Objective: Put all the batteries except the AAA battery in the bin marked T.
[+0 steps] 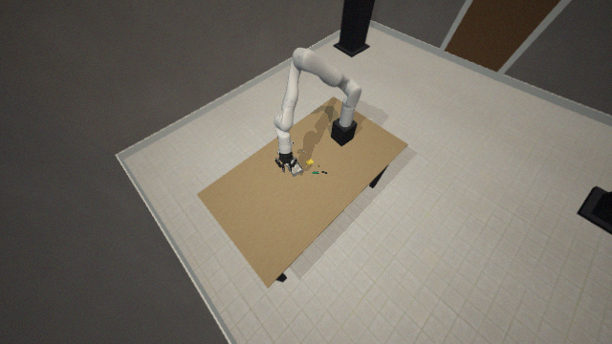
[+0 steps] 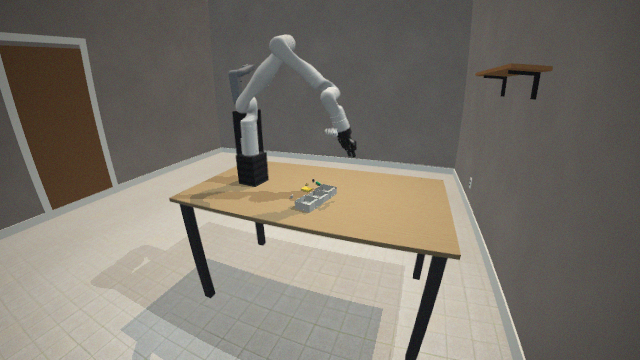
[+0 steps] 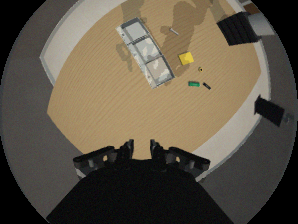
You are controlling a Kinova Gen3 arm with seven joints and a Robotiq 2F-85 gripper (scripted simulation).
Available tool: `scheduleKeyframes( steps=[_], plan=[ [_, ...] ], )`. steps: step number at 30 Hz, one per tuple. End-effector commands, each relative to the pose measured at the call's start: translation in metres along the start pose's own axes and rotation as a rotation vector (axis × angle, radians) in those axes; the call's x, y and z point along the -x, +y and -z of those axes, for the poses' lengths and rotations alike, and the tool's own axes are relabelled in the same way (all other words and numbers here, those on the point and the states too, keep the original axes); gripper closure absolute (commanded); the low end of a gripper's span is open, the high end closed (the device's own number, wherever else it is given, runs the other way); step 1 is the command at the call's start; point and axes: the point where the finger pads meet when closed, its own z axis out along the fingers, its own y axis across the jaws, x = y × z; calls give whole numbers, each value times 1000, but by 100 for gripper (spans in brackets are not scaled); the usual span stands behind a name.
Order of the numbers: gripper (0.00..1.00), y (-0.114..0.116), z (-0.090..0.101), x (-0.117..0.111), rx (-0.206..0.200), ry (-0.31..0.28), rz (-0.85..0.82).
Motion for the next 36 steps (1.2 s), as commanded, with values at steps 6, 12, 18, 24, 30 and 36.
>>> scheduleKeyframes(
  steps=[6, 12, 18, 24, 30, 36],
  plan=[
    [91, 36, 7, -19, 1, 71, -124],
    [91, 58, 13, -41, 2, 138, -235],
    [91, 82, 23, -68, -20, 203, -371],
    [91, 105, 36, -96, -53, 264, -512],
    [91, 120, 46, -115, -83, 299, -607],
    [91, 142, 62, -144, -128, 348, -758]
  ],
)
